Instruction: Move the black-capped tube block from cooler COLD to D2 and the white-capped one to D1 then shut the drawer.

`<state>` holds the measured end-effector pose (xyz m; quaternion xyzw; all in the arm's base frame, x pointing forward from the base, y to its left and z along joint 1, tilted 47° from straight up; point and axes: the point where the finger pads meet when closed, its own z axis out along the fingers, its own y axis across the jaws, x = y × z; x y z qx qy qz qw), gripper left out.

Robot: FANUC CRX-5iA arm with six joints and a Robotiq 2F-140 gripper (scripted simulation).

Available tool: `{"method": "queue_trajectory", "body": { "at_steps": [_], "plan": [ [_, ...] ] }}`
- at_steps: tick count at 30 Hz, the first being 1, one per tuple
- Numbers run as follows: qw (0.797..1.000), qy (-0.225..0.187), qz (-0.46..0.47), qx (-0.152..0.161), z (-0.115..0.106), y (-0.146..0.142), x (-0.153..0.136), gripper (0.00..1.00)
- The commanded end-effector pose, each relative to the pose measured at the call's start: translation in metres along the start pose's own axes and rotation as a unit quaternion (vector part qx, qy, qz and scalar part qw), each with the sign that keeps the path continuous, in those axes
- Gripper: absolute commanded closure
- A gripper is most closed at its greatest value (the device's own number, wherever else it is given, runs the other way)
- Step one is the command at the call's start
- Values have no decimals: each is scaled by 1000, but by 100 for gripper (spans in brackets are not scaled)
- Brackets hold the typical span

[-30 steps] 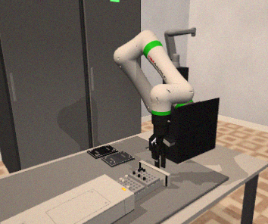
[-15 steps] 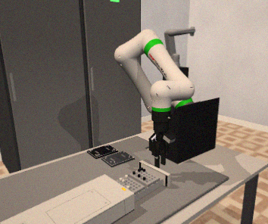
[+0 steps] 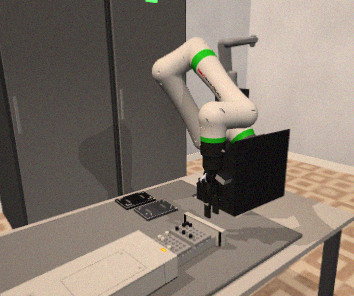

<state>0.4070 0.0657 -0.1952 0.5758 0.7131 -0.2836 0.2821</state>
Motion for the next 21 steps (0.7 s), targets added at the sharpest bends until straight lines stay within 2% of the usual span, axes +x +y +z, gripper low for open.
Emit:
{"method": "queue_trajectory", "body": {
  "at_steps": [1,21],
  "plan": [
    [1000,0,0,-1,-4,1,0,66],
    [1000,0,0,-1,-28,1,0,66]
  ]
}}
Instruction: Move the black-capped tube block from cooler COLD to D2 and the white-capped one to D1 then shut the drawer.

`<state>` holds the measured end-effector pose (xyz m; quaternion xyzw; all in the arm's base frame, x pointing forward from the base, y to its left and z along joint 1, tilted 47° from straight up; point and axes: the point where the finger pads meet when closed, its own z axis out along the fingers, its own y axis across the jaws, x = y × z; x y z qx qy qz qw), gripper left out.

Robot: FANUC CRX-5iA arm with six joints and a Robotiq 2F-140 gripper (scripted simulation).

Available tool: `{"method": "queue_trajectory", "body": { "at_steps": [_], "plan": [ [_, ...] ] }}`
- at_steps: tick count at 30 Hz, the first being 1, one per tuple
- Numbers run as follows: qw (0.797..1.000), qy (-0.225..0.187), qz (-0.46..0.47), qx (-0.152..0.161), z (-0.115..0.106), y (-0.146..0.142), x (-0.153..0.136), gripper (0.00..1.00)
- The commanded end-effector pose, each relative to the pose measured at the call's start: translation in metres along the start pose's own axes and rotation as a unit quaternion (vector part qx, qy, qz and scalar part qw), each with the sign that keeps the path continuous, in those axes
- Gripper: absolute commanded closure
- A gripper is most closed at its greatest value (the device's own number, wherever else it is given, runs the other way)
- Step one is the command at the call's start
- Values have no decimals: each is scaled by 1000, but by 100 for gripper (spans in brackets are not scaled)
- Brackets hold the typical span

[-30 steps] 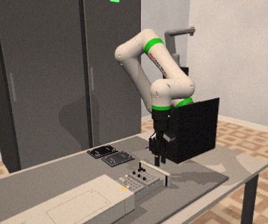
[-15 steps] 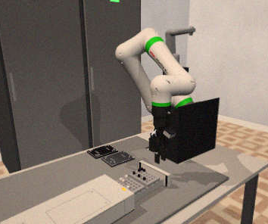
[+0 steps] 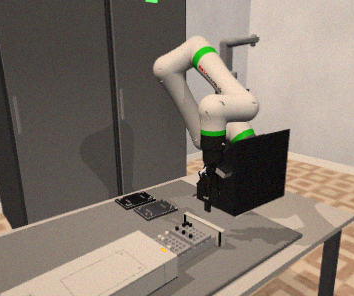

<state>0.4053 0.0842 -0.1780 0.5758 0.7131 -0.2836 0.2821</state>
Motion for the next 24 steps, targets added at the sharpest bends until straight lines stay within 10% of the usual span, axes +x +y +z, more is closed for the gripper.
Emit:
{"method": "queue_trajectory", "body": {
  "at_steps": [1,24],
  "plan": [
    [1000,0,0,-1,-4,1,0,66],
    [1000,0,0,-1,-32,1,0,66]
  ]
}}
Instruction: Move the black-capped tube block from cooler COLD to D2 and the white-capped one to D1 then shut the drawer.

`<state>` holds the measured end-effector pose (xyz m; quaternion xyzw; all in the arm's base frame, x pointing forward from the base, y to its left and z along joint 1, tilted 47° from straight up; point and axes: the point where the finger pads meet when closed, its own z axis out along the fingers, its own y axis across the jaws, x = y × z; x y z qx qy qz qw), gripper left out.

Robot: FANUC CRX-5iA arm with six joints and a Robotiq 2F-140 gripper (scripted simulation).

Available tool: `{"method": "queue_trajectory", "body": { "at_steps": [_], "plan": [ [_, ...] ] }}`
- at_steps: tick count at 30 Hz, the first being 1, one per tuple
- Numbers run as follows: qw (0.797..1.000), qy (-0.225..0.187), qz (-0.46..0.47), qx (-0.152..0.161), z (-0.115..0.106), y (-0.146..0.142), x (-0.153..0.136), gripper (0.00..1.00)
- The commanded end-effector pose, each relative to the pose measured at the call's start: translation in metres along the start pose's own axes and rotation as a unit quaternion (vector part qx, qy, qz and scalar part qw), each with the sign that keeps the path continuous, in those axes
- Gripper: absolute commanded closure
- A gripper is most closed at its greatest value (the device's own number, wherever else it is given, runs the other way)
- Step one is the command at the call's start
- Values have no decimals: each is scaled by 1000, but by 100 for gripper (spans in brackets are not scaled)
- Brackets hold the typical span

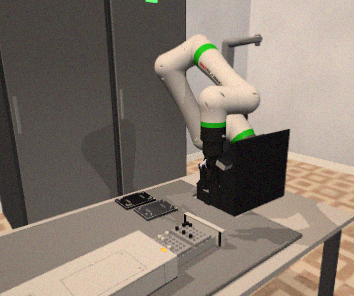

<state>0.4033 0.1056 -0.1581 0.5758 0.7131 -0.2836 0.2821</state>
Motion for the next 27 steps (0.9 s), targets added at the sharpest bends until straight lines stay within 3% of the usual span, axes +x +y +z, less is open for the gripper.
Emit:
{"method": "queue_trajectory", "body": {
  "at_steps": [1,12,13,27],
  "plan": [
    [1000,0,0,-1,-4,1,0,66],
    [1000,0,0,-1,-15,1,0,66],
    [1000,0,0,-1,-15,5,0,34],
    [1000,0,0,-1,-12,57,0,34]
  ]
}}
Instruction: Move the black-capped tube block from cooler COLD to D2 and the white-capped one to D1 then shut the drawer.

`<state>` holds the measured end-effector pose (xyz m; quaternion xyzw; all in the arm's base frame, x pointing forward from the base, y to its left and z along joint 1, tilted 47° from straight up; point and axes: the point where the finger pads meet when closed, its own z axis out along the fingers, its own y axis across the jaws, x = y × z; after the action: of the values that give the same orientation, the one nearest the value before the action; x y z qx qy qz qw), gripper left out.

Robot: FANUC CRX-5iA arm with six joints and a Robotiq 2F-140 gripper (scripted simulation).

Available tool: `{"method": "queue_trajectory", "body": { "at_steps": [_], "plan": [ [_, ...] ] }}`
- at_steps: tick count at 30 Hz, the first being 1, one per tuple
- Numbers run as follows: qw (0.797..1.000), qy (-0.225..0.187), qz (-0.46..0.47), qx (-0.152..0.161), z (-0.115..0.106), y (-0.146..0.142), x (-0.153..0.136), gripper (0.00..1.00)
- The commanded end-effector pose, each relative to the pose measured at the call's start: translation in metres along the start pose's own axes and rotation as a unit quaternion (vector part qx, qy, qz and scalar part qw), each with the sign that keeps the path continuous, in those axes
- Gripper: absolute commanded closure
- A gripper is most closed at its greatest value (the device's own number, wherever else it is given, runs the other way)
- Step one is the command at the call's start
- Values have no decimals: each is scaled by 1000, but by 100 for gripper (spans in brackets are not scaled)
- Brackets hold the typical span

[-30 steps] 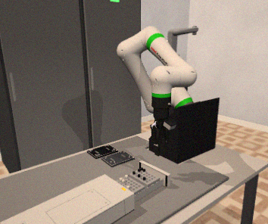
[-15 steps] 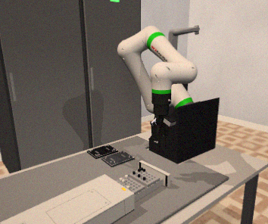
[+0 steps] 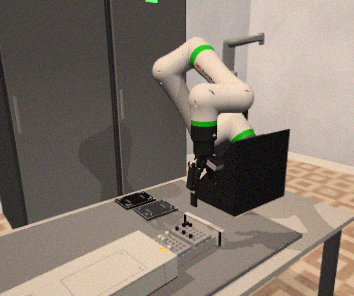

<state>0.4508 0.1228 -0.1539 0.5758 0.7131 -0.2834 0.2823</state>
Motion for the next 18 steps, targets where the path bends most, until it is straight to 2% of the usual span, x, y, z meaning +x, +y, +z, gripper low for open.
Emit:
{"method": "queue_trajectory", "body": {
  "at_steps": [1,18],
  "plan": [
    [1000,0,0,-1,0,12,1,34],
    [1000,0,0,-1,3,75,1,34]
  ]
}}
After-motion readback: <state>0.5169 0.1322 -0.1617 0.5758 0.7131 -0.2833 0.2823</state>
